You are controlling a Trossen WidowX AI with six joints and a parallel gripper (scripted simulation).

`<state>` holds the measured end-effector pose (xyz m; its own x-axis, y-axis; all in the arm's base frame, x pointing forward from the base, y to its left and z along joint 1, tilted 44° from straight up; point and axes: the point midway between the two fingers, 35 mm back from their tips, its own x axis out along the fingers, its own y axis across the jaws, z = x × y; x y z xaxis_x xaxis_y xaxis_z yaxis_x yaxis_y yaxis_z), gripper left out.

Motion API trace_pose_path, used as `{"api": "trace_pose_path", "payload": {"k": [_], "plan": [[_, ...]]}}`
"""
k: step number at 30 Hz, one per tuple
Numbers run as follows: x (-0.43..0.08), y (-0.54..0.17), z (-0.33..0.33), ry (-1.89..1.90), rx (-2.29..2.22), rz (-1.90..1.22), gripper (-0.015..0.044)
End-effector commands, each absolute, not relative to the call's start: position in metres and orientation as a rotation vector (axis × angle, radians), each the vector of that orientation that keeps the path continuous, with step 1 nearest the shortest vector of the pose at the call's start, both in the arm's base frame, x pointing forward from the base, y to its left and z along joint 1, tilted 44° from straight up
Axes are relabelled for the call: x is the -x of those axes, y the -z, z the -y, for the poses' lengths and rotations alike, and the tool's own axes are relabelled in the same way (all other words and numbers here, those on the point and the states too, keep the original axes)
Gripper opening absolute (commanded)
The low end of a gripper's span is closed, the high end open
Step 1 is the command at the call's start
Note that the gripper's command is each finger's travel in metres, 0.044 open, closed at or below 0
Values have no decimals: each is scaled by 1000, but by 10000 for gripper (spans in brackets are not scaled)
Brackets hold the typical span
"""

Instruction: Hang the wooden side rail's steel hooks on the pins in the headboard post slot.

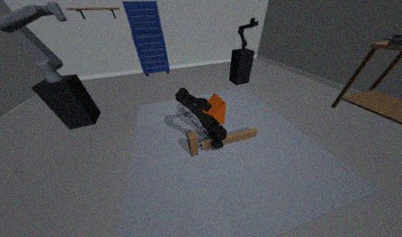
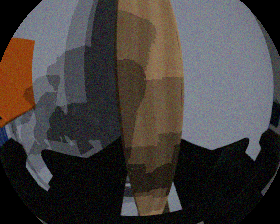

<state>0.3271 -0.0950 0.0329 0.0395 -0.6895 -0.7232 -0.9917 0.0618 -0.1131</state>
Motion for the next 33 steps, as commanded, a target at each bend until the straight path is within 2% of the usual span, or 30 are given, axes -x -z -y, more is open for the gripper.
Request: {"api": "trace_pose_path", "payload": {"k": [1,33], "plan": [[-332,-39,91,-594,1697,-1689,0],[-331,-43,87,-594,1697,-1688,0]]}}
